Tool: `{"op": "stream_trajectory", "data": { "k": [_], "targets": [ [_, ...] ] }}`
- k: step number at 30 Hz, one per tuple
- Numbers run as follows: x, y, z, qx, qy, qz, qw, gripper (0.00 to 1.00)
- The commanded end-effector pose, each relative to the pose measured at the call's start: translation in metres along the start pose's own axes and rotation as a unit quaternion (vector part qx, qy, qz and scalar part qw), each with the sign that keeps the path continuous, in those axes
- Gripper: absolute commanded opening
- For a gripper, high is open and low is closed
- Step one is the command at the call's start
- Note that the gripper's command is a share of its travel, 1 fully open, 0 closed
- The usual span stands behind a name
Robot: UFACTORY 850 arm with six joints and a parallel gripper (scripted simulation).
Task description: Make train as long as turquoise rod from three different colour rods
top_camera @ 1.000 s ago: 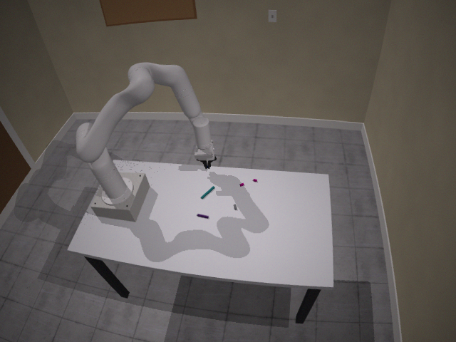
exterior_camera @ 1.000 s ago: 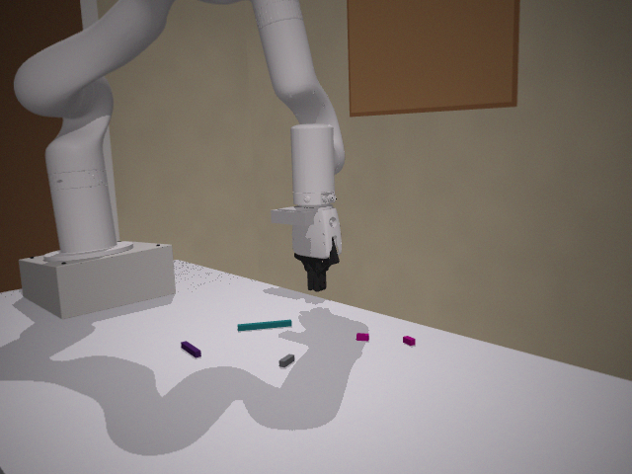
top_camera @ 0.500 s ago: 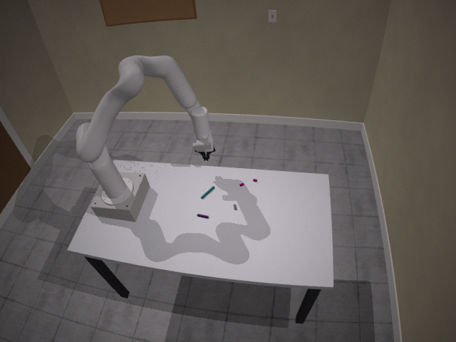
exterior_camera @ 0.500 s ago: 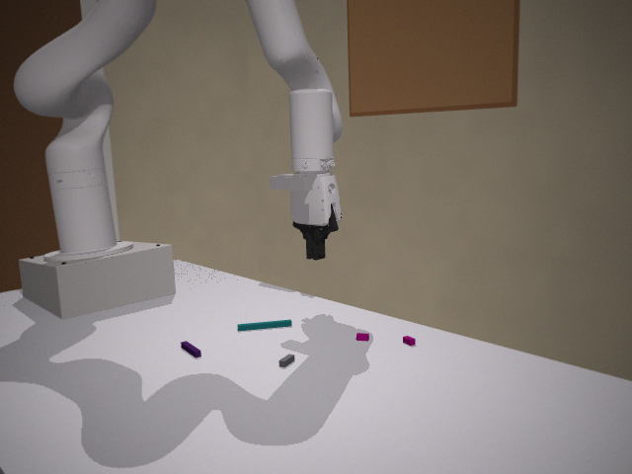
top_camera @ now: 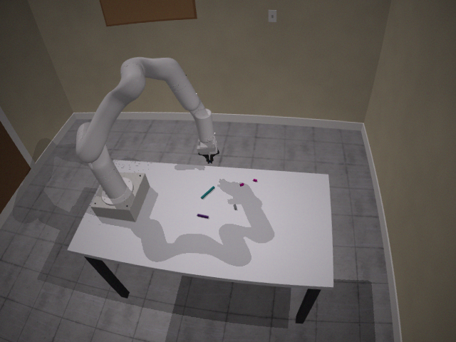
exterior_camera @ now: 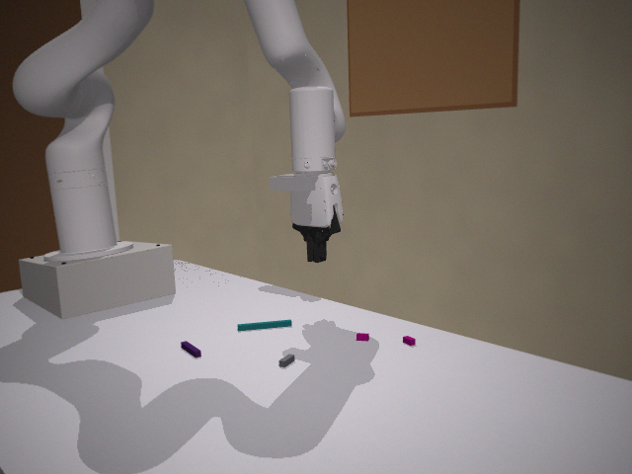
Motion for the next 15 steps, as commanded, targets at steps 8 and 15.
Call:
{"op": "stream_trajectory", "data": {
  "k": [8,15],
  "targets": [
    [-0.002,-0.082,-0.072,-0.072,-0.005,0.000,0.997,0.04],
    [-0.003,-0.120,-0.120,-0.111,-0.006,-0.001,0.994,0.04]
  ]
}}
Point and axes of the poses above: the point where the finger pads meet when closed, its own x axis out along the fingers, its own y axis across the jaws, z = x × y, the point moved 7 cm from there along -x, back along the fingers, and after that the axes turned 13 degrees about x, right-handed, at the moved point
